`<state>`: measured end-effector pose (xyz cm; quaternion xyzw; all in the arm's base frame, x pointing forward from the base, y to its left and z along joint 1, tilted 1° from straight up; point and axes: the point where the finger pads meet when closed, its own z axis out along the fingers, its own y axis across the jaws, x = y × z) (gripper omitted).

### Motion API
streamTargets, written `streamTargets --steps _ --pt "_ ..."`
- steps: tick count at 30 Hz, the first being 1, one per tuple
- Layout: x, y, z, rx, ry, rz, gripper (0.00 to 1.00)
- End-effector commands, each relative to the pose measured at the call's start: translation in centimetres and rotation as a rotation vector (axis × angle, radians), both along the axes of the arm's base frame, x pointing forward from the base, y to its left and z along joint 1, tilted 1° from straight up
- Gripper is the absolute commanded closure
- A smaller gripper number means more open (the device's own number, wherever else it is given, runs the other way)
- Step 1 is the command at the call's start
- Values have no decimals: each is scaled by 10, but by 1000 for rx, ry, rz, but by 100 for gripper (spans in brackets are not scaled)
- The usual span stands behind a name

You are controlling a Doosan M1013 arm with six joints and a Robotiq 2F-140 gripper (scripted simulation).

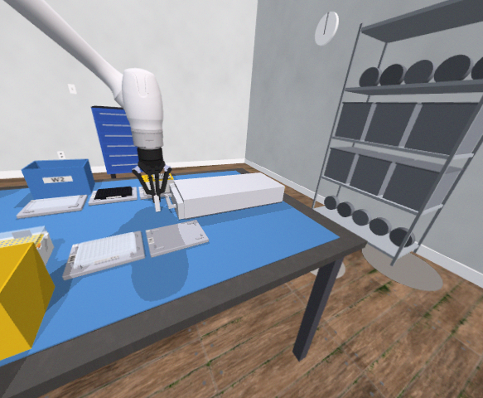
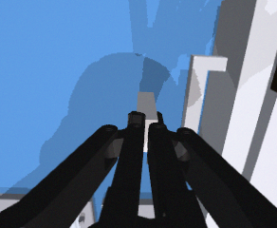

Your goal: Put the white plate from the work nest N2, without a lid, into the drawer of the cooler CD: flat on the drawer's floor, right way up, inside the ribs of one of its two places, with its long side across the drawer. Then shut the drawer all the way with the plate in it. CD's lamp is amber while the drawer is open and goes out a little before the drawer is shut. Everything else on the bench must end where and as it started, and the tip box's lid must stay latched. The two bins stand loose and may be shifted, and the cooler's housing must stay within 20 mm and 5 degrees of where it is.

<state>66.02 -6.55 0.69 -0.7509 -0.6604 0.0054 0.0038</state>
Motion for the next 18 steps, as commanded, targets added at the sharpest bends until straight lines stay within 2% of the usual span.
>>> streamTargets --steps 1,18 --pt "-3 0 0 0 0 0 100" --pt "-21 3 0 0 0 0 100"
